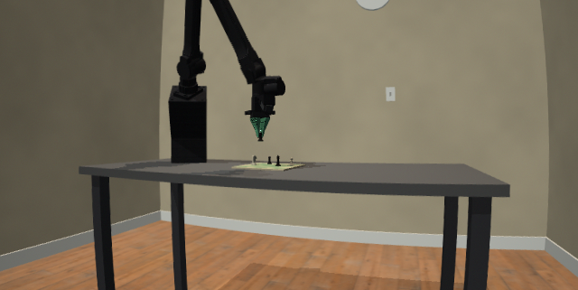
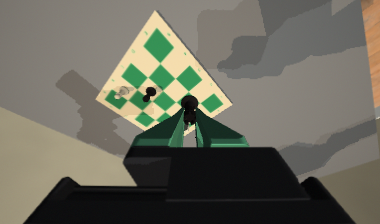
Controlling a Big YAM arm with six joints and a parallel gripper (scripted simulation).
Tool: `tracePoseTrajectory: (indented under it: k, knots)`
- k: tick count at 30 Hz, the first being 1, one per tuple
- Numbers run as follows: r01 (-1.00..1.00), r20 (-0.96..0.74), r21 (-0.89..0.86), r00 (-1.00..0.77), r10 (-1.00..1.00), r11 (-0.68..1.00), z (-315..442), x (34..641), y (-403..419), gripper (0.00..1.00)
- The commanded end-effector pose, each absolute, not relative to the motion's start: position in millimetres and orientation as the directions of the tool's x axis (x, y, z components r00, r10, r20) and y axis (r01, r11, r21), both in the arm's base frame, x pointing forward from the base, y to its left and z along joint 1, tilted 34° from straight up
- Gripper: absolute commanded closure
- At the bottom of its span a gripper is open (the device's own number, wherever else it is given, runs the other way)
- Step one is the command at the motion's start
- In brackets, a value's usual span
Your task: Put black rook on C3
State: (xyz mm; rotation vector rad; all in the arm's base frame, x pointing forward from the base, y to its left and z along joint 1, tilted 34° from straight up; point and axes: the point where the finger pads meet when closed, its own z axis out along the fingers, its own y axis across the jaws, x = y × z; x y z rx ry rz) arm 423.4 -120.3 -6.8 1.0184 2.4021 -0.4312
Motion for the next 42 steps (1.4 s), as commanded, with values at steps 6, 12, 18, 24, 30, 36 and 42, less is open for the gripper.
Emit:
tracePoseTrajectory:
  k: [6,12,18,24,30,36,42]
  knots:
    - [0.727,-0.537,-0.11,-0.618,0.575,0.678,-11.7,422.5,-114.0,1.0]
    - [0.727,-0.537,-0.11,-0.618,0.575,0.678,-11.7,422.5,-114.0,1.0]
    - [0.486,-0.486,-0.274,-0.814,0.317,0.83,-22.4,436.9,-78.9,1.0]
    - [0.215,-0.385,-0.406,-0.922,0.047,0.888,-38.6,439.8,-44.2,1.0]
    - [0.15,-0.372,-0.437,-0.928,-0.026,0.887,-25.8,442.0,-58.1,1.0]
    - [0.143,-0.357,-0.44,-0.934,-0.026,0.887,-32.3,438.6,-58.2,1.0]
    - [0.138,-0.346,-0.44,-0.938,-0.026,0.887,-43.0,441.6,-60.5,1.0]
